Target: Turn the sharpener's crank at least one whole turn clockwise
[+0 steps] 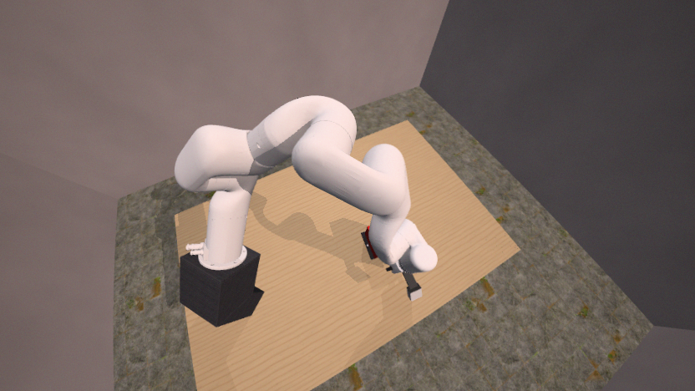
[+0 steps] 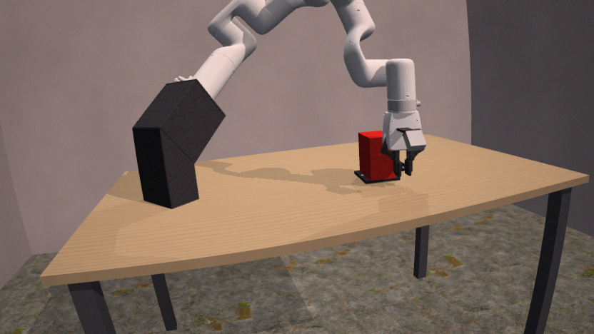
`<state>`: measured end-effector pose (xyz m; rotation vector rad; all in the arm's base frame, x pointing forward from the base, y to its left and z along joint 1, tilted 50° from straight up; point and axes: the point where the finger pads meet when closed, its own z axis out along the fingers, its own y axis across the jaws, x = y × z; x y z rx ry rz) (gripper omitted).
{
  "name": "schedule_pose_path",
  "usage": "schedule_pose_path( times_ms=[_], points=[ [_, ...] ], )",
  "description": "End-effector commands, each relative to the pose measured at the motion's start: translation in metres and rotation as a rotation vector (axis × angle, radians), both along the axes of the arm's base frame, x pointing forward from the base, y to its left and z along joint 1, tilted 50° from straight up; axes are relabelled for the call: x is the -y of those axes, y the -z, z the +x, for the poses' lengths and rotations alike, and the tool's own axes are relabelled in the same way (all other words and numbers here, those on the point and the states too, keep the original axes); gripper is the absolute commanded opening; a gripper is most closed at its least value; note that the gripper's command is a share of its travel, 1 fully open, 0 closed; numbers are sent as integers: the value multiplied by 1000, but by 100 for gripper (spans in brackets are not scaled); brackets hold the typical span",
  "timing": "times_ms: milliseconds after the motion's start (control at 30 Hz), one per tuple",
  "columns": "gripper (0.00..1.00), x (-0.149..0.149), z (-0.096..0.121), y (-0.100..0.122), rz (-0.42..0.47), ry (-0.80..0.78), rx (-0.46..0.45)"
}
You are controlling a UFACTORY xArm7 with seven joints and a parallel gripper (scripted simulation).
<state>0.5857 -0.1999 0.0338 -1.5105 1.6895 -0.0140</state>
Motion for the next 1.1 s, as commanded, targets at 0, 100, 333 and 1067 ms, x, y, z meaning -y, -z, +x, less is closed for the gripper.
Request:
schedule_pose_path(
  times_ms=[0,100,333,1067],
  points=[
    [0,-3,-2,9,-2,3,0],
    [0,-7,-5,15,-2,3,0],
    [0,-13,-13,25,-2,3,0],
    [0,-19,-28,35,-2,3,0]
  ],
)
